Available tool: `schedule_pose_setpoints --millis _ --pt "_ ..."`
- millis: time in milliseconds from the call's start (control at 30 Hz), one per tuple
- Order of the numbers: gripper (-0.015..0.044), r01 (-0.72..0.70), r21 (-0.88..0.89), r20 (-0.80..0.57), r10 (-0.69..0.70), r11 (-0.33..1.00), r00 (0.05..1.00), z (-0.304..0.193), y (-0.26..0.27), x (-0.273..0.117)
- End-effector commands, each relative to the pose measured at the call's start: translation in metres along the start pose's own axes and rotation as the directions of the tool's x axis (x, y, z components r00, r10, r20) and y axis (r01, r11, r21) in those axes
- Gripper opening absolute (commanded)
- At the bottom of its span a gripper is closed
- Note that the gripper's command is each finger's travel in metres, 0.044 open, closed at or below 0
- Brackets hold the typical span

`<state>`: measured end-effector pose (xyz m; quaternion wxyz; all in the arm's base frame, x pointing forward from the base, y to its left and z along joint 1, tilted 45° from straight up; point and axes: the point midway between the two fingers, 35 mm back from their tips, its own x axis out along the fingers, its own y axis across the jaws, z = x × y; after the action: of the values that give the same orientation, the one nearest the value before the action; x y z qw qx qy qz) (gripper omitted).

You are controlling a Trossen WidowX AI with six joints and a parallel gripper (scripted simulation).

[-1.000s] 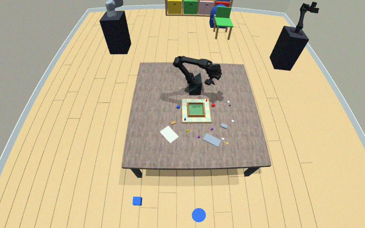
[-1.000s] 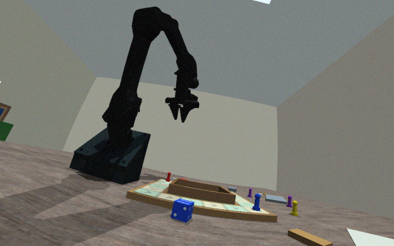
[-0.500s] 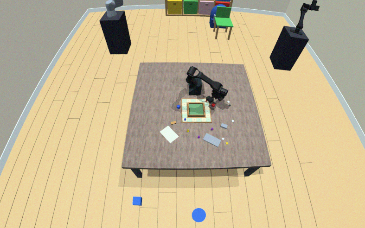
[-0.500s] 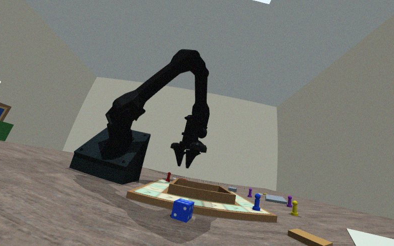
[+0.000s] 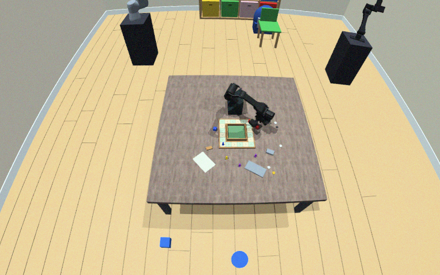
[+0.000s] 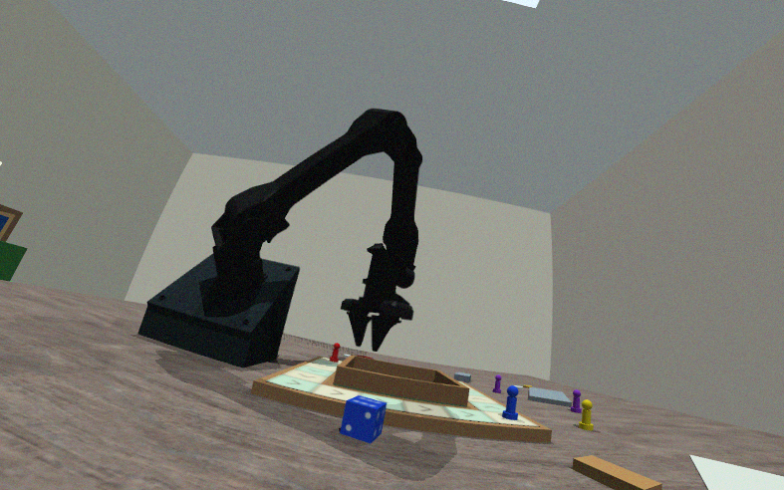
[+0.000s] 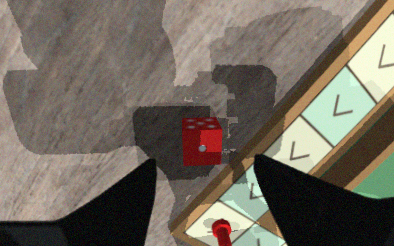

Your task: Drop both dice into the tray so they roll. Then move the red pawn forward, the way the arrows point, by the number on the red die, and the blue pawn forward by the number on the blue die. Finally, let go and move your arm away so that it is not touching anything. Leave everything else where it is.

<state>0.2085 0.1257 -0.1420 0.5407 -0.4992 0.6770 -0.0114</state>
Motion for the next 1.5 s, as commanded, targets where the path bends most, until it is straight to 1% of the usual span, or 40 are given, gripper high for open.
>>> schedule_pose_setpoints --millis 0,633,833,1067,1167,1467 --pt "0.0275 0.004 -0.007 0.002 -0.004 1.0 1.0 0.0 0.001 0.006" --pt "0.0275 0.006 -0.007 0.001 -0.006 1.0 1.0 0.0 0.0 0.034" --pt "0.0118 0.006 -0.007 0.001 -0.006 1.0 1.0 0.0 0.0 0.034" --pt "0.0071 0.006 -0.007 0.001 -0.006 1.0 1.0 0.0 0.0 0.034" --pt "0.0 0.005 -0.007 0.002 -0.005 1.0 1.0 0.001 0.0 0.029" --pt "0.0 0.0 -0.009 0.005 0.0 1.0 1.0 0.002 0.002 -0.043"
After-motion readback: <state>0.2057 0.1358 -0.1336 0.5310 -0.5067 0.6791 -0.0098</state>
